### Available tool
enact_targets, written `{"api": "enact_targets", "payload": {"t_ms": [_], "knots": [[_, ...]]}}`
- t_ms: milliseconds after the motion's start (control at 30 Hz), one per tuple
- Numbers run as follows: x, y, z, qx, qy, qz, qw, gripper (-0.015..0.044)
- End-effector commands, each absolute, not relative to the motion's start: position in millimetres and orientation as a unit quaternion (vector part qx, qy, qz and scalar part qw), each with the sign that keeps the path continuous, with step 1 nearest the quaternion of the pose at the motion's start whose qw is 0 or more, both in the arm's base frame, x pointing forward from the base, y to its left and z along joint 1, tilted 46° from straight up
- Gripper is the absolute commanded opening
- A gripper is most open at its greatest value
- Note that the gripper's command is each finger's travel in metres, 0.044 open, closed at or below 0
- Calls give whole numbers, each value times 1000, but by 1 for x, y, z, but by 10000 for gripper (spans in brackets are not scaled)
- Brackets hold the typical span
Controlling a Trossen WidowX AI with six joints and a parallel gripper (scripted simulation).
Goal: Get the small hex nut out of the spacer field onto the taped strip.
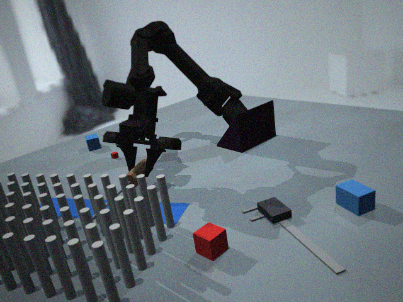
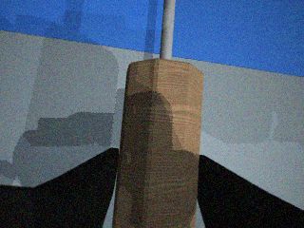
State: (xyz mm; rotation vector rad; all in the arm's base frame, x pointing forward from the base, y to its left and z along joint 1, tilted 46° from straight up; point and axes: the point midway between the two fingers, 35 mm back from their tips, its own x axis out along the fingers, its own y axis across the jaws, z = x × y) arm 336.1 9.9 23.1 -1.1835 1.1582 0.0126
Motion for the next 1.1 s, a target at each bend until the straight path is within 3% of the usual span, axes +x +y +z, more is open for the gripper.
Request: {"api": "enact_targets", "payload": {"t_ms": [0, 1067], "knots": [[341, 12, 24, -525, 511, 1, 680, 0], [357, 20, 18, -525, 511, 1, 681, 0]]}}
